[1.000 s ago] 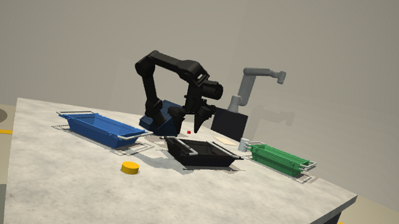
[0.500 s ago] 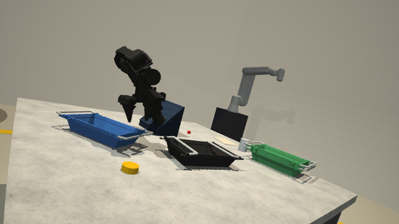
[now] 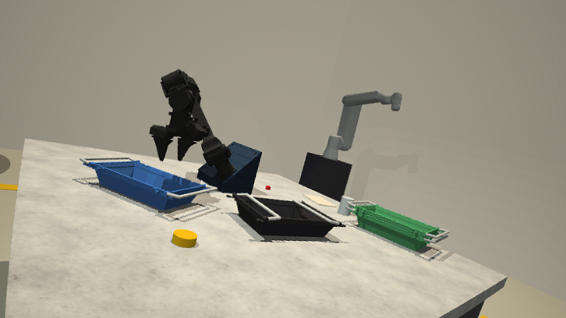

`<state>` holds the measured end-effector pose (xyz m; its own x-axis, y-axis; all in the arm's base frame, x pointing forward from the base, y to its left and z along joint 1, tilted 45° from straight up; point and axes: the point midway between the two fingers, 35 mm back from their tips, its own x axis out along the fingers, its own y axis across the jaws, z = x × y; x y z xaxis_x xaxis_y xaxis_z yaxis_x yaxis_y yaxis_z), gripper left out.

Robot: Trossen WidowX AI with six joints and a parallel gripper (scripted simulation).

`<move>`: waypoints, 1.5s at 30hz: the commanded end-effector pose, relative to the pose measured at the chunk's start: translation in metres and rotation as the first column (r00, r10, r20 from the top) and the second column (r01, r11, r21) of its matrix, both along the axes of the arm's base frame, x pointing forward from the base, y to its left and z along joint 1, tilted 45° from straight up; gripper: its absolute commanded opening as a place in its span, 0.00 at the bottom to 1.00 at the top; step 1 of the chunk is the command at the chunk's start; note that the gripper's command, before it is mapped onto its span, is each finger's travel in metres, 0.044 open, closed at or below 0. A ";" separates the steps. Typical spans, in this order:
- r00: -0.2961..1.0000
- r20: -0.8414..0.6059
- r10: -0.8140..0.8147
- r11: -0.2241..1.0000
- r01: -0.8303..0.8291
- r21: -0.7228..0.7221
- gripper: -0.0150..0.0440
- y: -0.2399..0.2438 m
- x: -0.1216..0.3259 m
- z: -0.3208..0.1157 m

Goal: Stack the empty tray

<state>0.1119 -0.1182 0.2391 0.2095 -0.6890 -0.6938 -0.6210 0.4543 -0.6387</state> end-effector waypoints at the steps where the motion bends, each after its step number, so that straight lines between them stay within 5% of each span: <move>1: 1.000 -0.021 0.011 1.000 -0.011 -0.012 1.00 -0.001 -0.006 -0.003; 45: 1.000 -0.025 0.007 1.000 -0.008 -0.010 1.00 -0.060 0.011 -0.062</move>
